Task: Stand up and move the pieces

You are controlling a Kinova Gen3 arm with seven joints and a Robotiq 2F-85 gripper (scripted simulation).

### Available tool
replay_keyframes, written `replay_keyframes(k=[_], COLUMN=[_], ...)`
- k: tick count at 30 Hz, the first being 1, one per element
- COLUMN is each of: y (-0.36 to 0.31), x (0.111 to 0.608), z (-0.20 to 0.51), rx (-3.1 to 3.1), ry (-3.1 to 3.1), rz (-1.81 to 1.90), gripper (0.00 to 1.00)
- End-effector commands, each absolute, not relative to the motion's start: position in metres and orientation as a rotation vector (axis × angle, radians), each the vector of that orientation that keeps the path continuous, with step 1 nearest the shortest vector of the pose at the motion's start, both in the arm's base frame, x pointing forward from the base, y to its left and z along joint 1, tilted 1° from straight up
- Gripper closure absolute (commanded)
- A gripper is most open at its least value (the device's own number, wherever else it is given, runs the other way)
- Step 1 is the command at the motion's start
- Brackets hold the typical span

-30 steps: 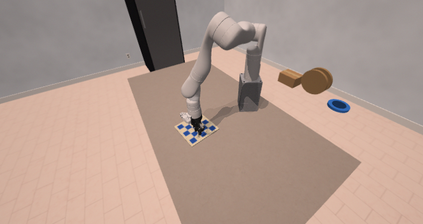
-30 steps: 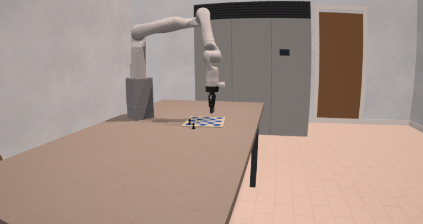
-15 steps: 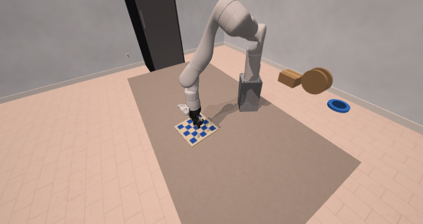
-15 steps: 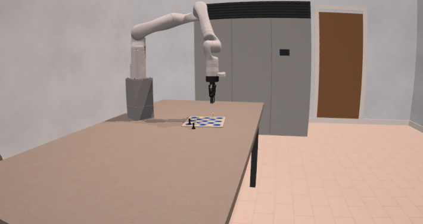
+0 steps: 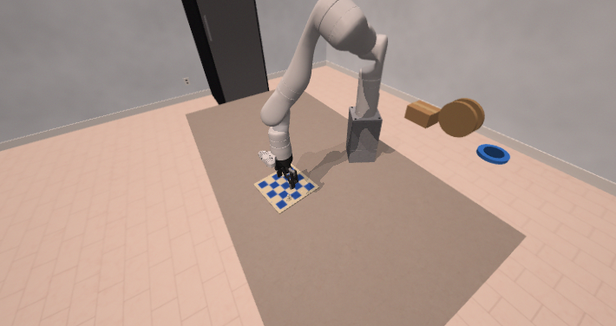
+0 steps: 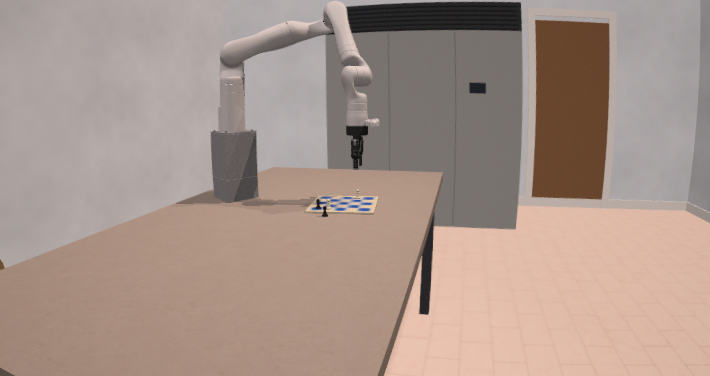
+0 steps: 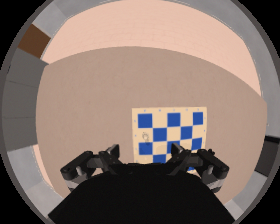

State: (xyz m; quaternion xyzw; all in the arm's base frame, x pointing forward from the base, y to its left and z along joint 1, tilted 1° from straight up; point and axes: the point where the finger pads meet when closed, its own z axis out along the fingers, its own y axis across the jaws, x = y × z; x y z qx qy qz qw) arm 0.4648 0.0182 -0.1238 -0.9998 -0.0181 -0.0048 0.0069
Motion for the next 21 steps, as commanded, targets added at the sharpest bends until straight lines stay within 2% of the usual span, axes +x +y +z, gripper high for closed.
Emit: replay_keyframes(k=[1, 21], y=[0.018, 0.018], x=[0.466, 0.465], z=[-0.123, -0.102], rx=[-3.127, -3.127], ry=[-0.057, -0.057], rz=[-0.018, -0.018], gripper=[0.00, 0.00])
